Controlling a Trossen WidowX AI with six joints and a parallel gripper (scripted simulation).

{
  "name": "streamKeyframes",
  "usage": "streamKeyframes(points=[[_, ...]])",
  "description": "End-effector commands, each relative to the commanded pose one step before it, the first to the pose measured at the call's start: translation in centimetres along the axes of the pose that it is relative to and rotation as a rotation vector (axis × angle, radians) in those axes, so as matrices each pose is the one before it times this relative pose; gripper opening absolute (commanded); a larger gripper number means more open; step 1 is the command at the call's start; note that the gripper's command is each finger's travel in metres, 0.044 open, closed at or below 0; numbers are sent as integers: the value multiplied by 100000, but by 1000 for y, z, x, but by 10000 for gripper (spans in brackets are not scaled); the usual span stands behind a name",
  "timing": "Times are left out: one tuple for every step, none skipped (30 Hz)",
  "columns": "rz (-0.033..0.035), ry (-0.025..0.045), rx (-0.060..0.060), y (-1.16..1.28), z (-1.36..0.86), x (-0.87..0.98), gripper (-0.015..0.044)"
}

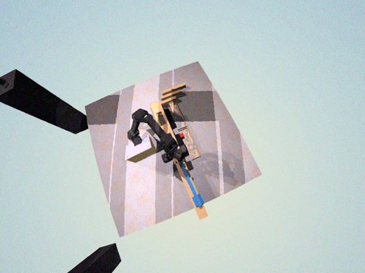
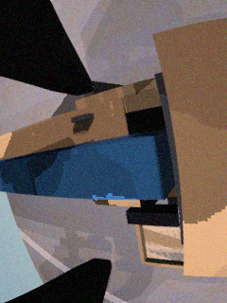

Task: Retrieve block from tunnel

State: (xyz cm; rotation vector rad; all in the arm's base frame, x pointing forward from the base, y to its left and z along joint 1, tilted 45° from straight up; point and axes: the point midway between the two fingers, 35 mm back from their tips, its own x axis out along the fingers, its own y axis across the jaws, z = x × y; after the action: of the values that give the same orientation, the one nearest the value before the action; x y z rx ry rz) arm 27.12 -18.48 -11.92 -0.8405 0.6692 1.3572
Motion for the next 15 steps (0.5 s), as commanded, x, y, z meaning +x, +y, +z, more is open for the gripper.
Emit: streamKeyframes(points=[[-223, -337, 503, 126, 179, 681, 440], [-3, -5, -1, 31, 30, 156, 440], [-3, -6, -1, 32, 31, 156, 440], [-3, -6, -1, 33, 32, 156, 440], [-3, -6, -1, 33, 32, 155, 440], [-3, -7, -1, 34, 33, 155, 440], [-3, -7, -1, 35, 34, 154, 440], [-3, -7, -1, 35, 34, 154, 440], [-3, -8, -1, 36, 35, 154, 440], [-3, -8, -1, 37, 35, 153, 440], [-2, -8, -1, 37, 36, 153, 440], [235, 328, -480, -113, -165, -511, 414], [0, 0, 0, 0, 0, 0, 387], [0, 0, 0, 0, 0, 0, 361], [0, 0, 0, 0, 0, 0, 335]])
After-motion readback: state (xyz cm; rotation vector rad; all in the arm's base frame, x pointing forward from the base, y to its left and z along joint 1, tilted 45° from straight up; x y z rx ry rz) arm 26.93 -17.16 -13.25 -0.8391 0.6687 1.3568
